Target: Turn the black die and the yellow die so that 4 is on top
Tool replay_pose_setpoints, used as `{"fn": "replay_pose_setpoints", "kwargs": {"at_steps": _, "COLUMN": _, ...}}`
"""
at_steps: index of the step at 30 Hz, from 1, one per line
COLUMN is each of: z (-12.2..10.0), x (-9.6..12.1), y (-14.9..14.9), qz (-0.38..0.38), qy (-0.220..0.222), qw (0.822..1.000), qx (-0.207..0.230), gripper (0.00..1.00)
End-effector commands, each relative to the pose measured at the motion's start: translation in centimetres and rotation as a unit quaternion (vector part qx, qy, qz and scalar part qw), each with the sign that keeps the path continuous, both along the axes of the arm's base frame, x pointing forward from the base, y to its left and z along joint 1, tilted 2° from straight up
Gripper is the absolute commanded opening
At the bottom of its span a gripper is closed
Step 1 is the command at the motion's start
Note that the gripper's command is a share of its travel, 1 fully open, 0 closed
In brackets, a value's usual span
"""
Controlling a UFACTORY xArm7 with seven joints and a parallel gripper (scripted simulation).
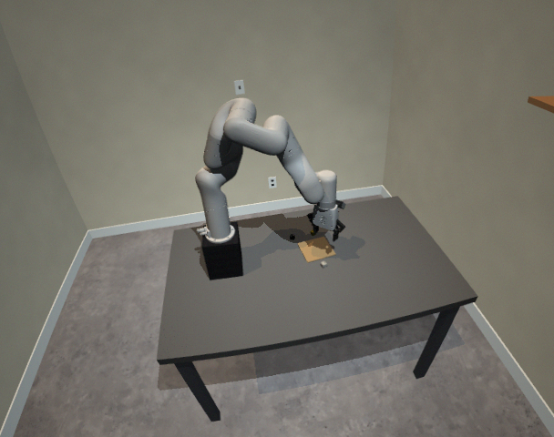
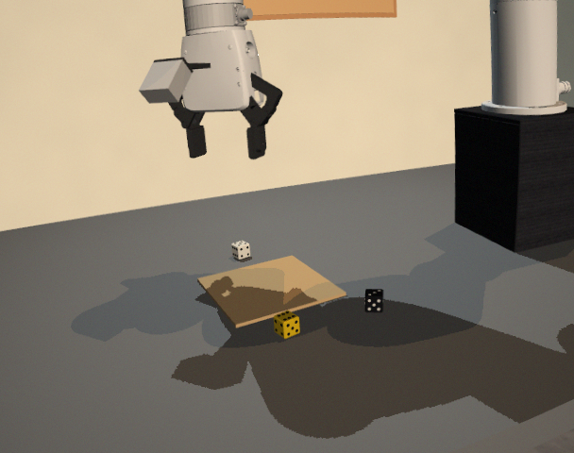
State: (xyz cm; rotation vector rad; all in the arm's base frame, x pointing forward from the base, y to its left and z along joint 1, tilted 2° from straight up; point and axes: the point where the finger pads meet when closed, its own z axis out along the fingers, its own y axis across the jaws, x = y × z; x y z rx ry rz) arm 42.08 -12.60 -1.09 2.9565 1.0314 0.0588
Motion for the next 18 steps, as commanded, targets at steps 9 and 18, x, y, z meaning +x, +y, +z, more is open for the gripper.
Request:
{"fn": "replay_pose_setpoints", "kwargs": {"at_steps": 9, "z": -4.4, "x": 0.4, "y": -0.1, "qz": -0.001, "qy": -0.001, "qw": 1.0, "qx": -0.004, "gripper": 1.0}}
{"fn": "replay_pose_setpoints", "kwargs": {"at_steps": 18, "z": -10.7, "x": 0.9, "y": -0.3, "qz": -0.001, "qy": -0.001, "qw": 1.0, "qx": -0.004, "gripper": 1.0}}
